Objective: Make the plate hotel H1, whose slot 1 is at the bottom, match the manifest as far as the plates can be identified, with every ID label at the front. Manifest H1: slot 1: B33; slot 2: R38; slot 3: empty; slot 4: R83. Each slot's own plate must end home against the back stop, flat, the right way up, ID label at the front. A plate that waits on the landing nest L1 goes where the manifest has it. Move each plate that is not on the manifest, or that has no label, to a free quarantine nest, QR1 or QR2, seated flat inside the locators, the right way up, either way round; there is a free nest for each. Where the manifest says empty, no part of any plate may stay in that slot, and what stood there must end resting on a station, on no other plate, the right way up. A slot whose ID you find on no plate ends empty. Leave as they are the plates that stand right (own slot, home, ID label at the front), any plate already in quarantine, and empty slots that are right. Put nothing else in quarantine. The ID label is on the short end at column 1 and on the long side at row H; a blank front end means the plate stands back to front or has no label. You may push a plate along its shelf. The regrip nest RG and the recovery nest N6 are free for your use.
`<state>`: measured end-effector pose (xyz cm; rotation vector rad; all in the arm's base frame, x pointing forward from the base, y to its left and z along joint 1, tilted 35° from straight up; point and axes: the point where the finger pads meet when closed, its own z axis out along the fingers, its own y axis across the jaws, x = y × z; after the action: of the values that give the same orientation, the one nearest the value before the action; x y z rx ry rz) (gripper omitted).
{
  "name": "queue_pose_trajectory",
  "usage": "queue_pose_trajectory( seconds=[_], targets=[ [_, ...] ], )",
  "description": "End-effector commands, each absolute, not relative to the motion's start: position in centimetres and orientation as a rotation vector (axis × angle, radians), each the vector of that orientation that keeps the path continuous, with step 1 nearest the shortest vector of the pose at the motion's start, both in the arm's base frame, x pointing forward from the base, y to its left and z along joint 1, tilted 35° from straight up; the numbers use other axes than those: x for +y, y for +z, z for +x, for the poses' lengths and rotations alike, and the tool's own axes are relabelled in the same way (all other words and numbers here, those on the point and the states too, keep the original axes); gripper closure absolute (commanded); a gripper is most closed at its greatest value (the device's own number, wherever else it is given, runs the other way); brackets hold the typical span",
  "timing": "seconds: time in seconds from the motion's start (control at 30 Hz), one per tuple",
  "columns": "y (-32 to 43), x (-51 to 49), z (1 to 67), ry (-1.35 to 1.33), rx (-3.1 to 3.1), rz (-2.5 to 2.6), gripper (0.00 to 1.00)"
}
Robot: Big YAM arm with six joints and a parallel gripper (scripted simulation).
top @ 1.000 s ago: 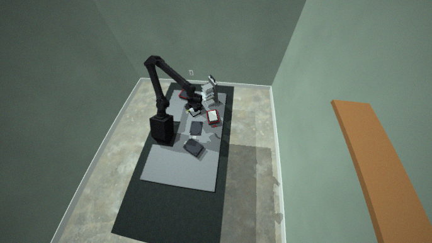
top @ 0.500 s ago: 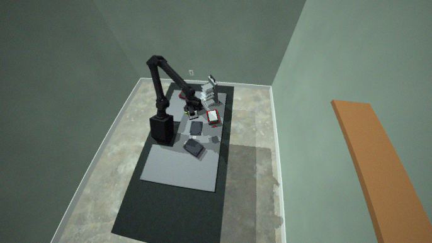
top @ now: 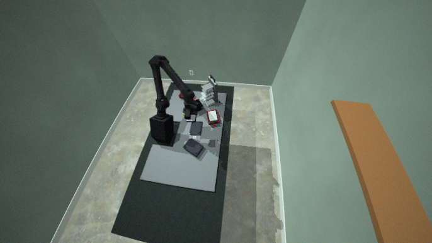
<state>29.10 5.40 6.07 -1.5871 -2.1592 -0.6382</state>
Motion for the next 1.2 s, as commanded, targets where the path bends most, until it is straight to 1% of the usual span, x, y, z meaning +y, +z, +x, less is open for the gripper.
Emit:
queue_pose_trajectory(
  seconds=[0.0, 0.23, 0.27, 0.4, 0.6, 0.8, 0.83, 0.93, 1.17],
  targets=[
    [6.2, 5.8, 29.5, -0.633, -2.117, -1.656, 0.14],
    [4.7, 6.6, 29.4, -0.621, -2.102, -1.654, 0.14],
    [6.2, 6.6, 31.6, -0.675, -2.149, -1.658, 0.14],
    [3.6, 7.4, 29.4, -0.62, -2.102, -1.654, 0.14],
    [2.7, 8.3, 30.1, -0.635, -2.112, -1.654, 0.14],
    [1.4, 9.0, 29.4, -0.62, -2.101, -1.654, 0.14],
    [2.6, 9.1, 31.4, -0.67, -2.139, -1.655, 0.14],
    [0.6, 9.7, 29.3, -0.619, -2.1, -1.653, 0.14],
    [-0.6, 10.8, 30.0, -0.633, -2.109, -1.653, 0.14]
  ],
)
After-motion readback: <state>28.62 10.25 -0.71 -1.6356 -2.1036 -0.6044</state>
